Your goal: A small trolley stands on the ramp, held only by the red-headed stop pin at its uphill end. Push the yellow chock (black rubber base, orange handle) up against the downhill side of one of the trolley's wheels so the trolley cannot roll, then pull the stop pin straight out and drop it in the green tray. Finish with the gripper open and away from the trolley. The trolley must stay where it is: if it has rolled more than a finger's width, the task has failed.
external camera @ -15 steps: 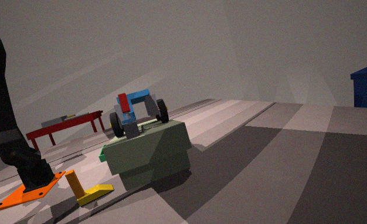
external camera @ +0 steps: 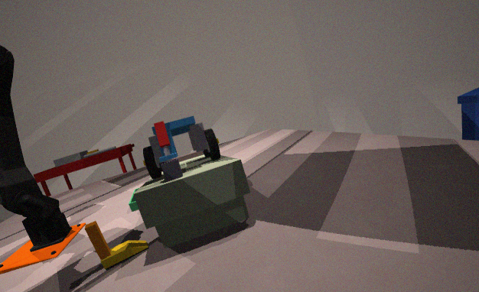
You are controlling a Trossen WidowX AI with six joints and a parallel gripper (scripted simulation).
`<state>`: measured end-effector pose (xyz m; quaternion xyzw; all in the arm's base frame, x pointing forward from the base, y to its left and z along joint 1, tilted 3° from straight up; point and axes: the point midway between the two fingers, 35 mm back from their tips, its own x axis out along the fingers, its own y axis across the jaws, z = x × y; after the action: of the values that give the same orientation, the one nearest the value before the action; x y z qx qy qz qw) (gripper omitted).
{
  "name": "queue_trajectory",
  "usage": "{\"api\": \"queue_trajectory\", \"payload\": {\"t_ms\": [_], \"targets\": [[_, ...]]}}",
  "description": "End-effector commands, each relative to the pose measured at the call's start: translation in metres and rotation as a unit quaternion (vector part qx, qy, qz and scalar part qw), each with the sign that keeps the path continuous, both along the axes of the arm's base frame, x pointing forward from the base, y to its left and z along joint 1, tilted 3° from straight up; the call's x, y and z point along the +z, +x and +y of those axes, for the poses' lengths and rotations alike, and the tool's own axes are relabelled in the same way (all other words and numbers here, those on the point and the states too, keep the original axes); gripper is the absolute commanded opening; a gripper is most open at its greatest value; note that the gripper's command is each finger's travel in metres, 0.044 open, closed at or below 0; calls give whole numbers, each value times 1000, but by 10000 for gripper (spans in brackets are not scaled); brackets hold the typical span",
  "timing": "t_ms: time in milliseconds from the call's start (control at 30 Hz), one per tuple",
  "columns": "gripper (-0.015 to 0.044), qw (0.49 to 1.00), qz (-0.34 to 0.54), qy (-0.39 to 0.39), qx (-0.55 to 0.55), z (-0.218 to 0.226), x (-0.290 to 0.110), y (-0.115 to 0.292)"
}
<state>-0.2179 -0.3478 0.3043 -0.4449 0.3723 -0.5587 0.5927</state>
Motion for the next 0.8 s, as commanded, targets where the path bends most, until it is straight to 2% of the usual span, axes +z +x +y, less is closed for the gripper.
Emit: {"api": "queue_trajectory", "payload": {"t_ms": [0, 333, 767], "targets": [[190, 997, -63, 27, 18, -17, -5, 23], [190, 955, -251, 147, 53, -54, -32, 100], [190, 835, -428, 344, 35, -56, -77, 212]]}}
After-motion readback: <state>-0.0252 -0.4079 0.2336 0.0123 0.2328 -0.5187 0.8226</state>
